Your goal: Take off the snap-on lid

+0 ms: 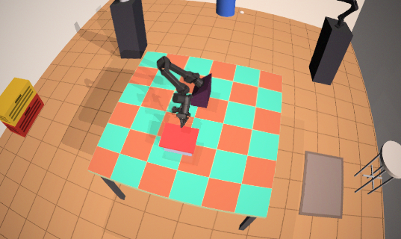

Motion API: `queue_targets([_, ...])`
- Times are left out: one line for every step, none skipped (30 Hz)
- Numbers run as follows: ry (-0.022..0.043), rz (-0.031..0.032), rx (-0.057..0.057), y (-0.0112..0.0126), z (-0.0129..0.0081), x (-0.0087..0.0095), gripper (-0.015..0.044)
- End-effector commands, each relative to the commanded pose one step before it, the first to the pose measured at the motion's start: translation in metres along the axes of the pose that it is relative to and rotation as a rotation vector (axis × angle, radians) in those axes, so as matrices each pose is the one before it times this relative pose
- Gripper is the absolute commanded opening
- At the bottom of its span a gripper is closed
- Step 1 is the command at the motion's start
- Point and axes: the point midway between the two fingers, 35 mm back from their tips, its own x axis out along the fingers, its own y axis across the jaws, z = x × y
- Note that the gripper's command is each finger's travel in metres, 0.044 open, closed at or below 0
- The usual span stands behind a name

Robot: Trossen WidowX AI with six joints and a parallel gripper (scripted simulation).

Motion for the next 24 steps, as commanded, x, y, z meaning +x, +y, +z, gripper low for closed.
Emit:
queue_targets([0.00211, -0.00026, -0.0021, 0.00029, -0.00025, 0.00052, 0.0000])
queue_targets([-0.00001, 0.00001, 0.0000, 0.00010, 0.00000, 0.00012, 0.0000])
queue_targets([0.00000, 0.00000, 0.0000, 0.00000, 0.00000, 0.00000, 0.0000])
queue_targets([-0.00001, 0.00001, 0.0000, 0.00010, 0.00000, 0.00012, 0.0000])
queue_targets([0.00000, 0.00000, 0.0000, 0.00000, 0.00000, 0.00000, 0.0000])
queue_targets([-0.00001, 0.00001, 0.0000, 0.00010, 0.00000, 0.00012, 0.0000])
queue_targets([0.00000, 0.00000, 0.0000, 0.00000, 0.00000, 0.00000, 0.0000])
queue_targets([-0.00001, 0.00001, 0.0000, 0.00010, 0.00000, 0.00012, 0.0000])
queue_targets([0.00000, 0.00000, 0.0000, 0.00000, 0.00000, 0.00000, 0.0000])
queue_targets([-0.00001, 0.00001, 0.0000, 0.00010, 0.00000, 0.00012, 0.0000])
queue_targets([0.00000, 0.00000, 0.0000, 0.00000, 0.00000, 0.00000, 0.0000])
queue_targets([-0.00001, 0.00001, 0.0000, 0.00010, 0.00000, 0.00012, 0.0000])
queue_targets([0.00000, 0.00000, 0.0000, 0.00000, 0.00000, 0.00000, 0.0000])
queue_targets([-0.00001, 0.00001, 0.0000, 0.00010, 0.00000, 0.00012, 0.0000])
queue_targets([0.00000, 0.00000, 0.0000, 0.00000, 0.00000, 0.00000, 0.0000])
queue_targets([-0.00001, 0.00001, 0.0000, 0.00010, 0.00000, 0.00012, 0.0000])
queue_targets([0.00000, 0.00000, 0.0000, 0.00000, 0.00000, 0.00000, 0.0000])
queue_targets([-0.00001, 0.00001, 0.0000, 0.00010, 0.00000, 0.00012, 0.0000])
queue_targets([0.00000, 0.00000, 0.0000, 0.00000, 0.00000, 0.00000, 0.0000])
queue_targets([-0.00001, 0.00001, 0.0000, 0.00010, 0.00000, 0.00012, 0.0000])
queue_targets([0.00000, 0.00000, 0.0000, 0.00000, 0.00000, 0.00000, 0.0000])
queue_targets([-0.00001, 0.00001, 0.0000, 0.00010, 0.00000, 0.00012, 0.0000])
queue_targets([0.00000, 0.00000, 0.0000, 0.00000, 0.00000, 0.00000, 0.0000])
queue_targets([-0.00001, 0.00001, 0.0000, 0.00010, 0.00000, 0.00012, 0.0000])
